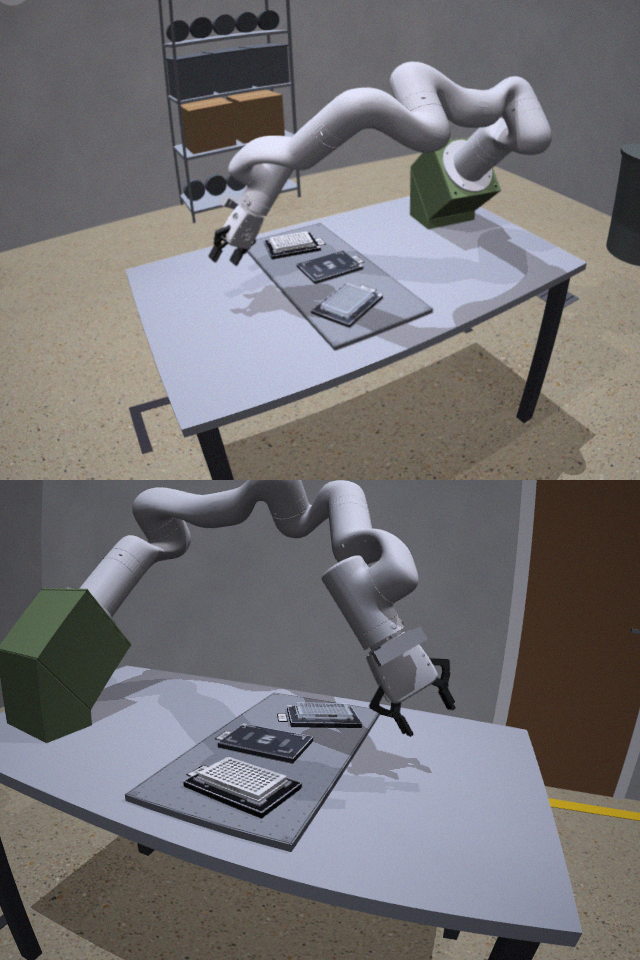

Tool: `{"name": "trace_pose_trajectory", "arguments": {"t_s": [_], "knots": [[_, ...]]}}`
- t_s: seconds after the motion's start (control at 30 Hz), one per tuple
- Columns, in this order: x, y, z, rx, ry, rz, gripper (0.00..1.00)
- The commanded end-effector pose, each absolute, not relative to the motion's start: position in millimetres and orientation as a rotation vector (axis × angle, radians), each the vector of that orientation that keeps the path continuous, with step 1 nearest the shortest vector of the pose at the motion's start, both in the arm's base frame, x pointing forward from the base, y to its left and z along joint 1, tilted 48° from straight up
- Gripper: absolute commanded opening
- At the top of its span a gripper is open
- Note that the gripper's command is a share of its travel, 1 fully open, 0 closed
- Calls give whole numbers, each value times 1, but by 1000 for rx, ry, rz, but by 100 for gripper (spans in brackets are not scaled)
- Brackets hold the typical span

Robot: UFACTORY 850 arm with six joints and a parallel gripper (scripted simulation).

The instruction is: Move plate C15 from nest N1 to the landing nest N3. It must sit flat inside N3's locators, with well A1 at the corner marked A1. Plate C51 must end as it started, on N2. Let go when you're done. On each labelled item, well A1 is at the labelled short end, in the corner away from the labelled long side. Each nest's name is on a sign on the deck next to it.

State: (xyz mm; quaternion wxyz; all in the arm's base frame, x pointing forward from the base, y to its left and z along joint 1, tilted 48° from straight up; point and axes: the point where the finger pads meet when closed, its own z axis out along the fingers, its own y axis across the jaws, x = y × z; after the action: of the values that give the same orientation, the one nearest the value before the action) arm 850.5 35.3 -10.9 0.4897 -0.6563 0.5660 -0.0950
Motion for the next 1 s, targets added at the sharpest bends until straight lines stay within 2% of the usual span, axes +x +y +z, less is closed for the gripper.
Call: {"name": "trace_pose_trajectory", "arguments": {"t_s": [0.0,0.97], "knots": [[845,30,-16,-1663,1338,-240,100],[758,-22,-82,-1965,1118,-233,100]]}}
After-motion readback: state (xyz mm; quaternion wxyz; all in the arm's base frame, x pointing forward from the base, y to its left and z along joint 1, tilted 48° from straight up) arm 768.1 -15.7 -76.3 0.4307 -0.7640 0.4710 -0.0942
